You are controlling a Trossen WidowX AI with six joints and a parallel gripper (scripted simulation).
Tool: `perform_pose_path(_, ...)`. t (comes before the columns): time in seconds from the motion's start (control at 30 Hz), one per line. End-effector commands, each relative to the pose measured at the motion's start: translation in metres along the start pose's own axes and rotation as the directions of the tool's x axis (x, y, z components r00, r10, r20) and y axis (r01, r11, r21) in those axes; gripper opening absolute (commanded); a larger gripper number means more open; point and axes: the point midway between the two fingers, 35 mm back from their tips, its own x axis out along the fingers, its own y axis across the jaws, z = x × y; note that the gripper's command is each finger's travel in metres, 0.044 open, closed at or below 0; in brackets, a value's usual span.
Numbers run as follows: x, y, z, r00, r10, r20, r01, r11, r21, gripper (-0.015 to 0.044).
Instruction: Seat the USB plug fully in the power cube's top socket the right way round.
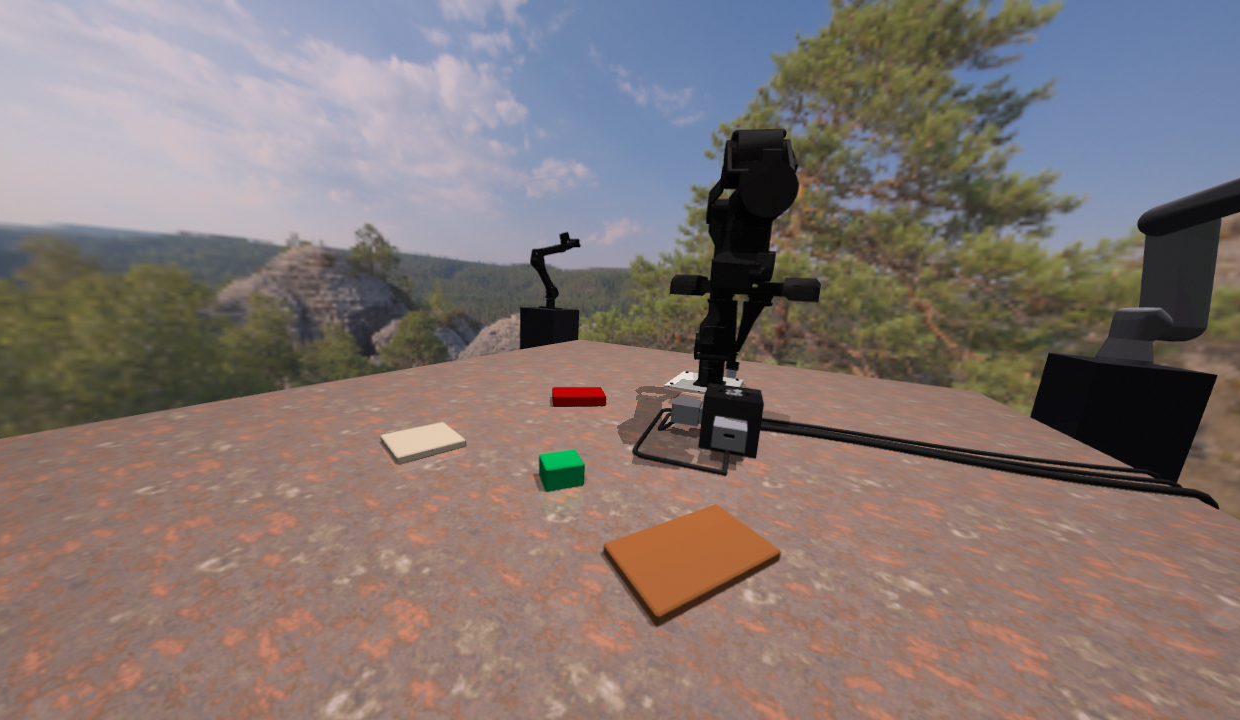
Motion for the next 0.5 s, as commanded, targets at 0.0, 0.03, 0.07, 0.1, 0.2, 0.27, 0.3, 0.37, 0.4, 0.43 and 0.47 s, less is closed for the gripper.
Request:
perform_pose_path(0.0,0.0,0.0,0.0001,1.0,0.0,0.001,0.0,0.996,0.093,0.0)
perform_pose_path(0.03,0.0,0.0,0.0001,1.0,0.0,0.001,0.0,0.993,0.119,0.0)
perform_pose_path(0.07,0.0,0.0,0.0001,1.0,0.0,0.001,0.0,0.989,0.145,0.0)
perform_pose_path(0.1,0.0,0.0,0.0001,1.0,0.0,0.001,0.0,0.985,0.171,0.0)
perform_pose_path(0.2,0.0,0.0,0.0001,1.0,0.0,0.001,0.0,0.969,0.248,0.0)
perform_pose_path(0.27,0.0,0.0,0.0001,1.0,0.0,0.001,0.0,0.955,0.298,0.0)
perform_pose_path(0.3,0.0,0.0,0.0001,1.0,0.0,0.001,0.0,0.946,0.323,0.0)
perform_pose_path(0.37,0.0,0.0,0.0001,1.0,0.0,0.001,0.0,0.928,0.372,0.0)
perform_pose_path(0.4,0.0,0.0,0.0001,1.0,0.0,0.001,0.0,0.918,0.396,0.0)
perform_pose_path(0.43,0.0,0.0,0.0001,1.0,0.0,0.001,0.0,0.907,0.42,0.0)
perform_pose_path(0.47,0.0,0.0,0.0001,1.0,0.0,0.001,0.0,0.896,0.444,0.0)
